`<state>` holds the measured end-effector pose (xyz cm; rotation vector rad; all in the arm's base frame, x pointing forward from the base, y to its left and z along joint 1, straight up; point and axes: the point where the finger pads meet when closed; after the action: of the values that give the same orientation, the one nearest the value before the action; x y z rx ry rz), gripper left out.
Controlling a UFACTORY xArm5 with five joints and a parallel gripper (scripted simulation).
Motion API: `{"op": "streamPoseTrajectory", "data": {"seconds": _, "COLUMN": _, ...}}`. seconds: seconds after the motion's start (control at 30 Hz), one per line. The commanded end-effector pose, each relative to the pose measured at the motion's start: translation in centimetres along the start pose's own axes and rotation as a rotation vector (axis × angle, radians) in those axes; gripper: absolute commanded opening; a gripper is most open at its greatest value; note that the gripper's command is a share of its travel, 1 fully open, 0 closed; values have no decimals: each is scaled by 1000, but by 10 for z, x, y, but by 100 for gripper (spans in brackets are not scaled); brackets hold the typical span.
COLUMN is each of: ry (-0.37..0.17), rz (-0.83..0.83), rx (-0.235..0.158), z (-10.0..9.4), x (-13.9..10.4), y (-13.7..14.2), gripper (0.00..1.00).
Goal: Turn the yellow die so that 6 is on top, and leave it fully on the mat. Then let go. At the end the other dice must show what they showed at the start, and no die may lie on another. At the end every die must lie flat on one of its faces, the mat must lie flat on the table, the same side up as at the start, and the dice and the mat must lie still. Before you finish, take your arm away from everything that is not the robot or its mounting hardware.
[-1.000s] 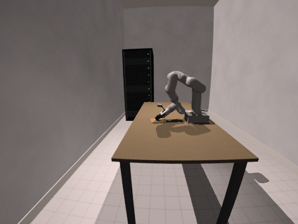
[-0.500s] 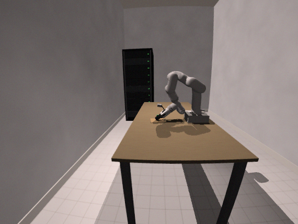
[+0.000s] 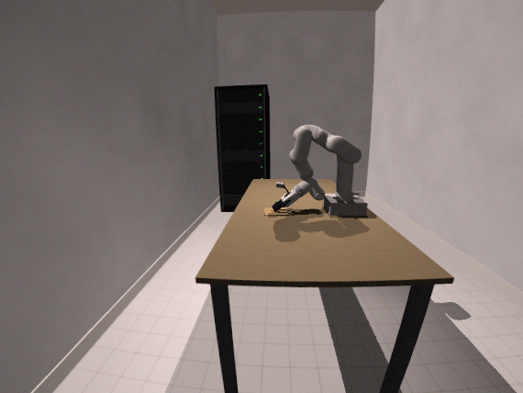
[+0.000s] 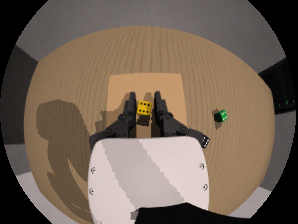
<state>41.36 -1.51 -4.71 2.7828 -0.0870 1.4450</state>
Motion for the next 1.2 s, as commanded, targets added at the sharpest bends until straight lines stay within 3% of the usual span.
{"op": "streamPoseTrajectory", "data": {"seconds": 0.0, "ry": 2, "rz": 0, "rx": 0, "z": 0, "x": 1, "y": 0, "gripper": 32}}
{"op": "streamPoseTrajectory", "data": {"seconds": 0.03, "ry": 2, "rz": 0, "rx": 0, "z": 0, "x": 1, "y": 0, "gripper": 36}}
{"op": "streamPoseTrajectory", "data": {"seconds": 1.17, "ry": 2, "rz": 0, "rx": 0, "z": 0, "x": 1, "y": 0, "gripper": 36}}
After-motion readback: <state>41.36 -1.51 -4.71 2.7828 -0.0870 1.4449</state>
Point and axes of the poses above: the point where the finger pads meet when closed, its own z axis out along the fingers, its own y axis across the jaws, x = y × z, and after that the axes turned 1 degree about z, right-handed
